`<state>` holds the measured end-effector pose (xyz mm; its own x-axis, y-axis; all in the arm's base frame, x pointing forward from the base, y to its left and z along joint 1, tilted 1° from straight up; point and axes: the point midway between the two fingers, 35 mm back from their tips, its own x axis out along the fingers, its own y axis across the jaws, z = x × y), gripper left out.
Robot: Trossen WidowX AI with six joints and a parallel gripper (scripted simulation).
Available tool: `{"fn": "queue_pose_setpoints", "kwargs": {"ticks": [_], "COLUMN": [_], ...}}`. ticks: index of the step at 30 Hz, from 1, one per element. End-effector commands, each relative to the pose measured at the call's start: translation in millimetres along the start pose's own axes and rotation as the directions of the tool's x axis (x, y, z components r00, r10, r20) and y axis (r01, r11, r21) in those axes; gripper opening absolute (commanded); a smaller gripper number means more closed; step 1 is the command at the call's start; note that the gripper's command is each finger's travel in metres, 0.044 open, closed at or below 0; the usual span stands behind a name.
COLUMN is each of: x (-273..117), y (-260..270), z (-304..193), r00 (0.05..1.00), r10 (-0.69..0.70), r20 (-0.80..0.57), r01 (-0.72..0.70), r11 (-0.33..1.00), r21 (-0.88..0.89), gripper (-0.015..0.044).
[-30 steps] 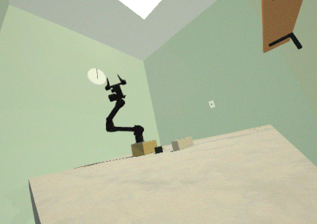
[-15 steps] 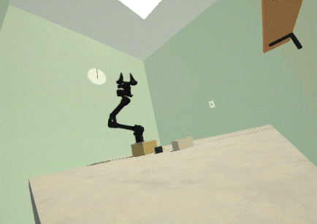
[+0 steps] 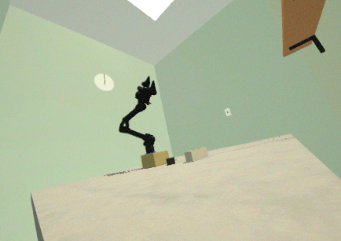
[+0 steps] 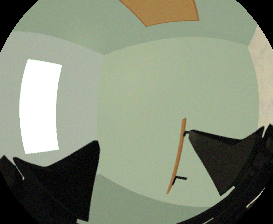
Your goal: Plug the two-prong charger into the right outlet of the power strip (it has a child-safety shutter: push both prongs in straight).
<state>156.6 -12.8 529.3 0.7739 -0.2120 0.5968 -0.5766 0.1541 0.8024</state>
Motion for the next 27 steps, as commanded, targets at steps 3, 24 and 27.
{"fn": "queue_pose_setpoints", "kwargs": {"ticks": [3, 24, 27], "x": [11, 11, 6], "y": [-44, -209, -232], "z": [-28, -74, -75], "r00": [0.99, 0.797, 0.748], "r10": [-0.127, -0.588, -0.649], "r20": [-0.067, -0.141, -0.137], "r01": [0.104, 0.144, 0.103], "r11": [0.956, 0.411, 0.319], "r21": [-0.273, -0.9, -0.942], "gripper": [0.044, 0.044, 0.044]}}
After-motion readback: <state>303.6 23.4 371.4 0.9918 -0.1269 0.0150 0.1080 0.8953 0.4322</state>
